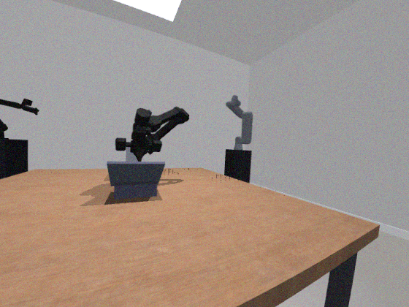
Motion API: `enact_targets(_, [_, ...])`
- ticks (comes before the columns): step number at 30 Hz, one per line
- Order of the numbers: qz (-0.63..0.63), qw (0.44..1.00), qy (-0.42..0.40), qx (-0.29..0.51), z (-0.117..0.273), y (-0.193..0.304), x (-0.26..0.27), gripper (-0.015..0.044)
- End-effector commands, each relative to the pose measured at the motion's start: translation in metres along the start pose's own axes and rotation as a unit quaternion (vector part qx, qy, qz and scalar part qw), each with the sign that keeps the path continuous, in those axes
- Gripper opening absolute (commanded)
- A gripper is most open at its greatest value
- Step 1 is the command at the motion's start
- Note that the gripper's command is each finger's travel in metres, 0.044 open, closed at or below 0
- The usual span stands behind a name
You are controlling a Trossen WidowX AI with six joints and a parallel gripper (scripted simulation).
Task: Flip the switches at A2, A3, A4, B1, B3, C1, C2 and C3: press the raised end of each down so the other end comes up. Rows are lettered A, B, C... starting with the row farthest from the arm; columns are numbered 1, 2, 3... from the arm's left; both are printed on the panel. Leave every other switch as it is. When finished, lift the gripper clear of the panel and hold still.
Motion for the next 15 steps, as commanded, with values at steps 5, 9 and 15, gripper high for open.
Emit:
enact_targets(5, [-0.001,1.000,0.001,-0.004,-0.012,0.000,0.000,0.0000])
enact_targets(9, [-0.001,1.000,0.002,-0.004,-0.016,0.000,0.000,0.0000])
enact_targets(15, [-0.001,1.000,0.001,-0.004,-0.025,0.001,0.000,0.0000])
Point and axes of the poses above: the point midway between the two fingers, 35 mm back from their tips, its own z axis back along the fingers, its own x axis across the jaws, y = z × x, the point moved 9 cm from there along z, back along the fingers, and after that the axes turned 9 degrees about z, right-handed, at the moved point
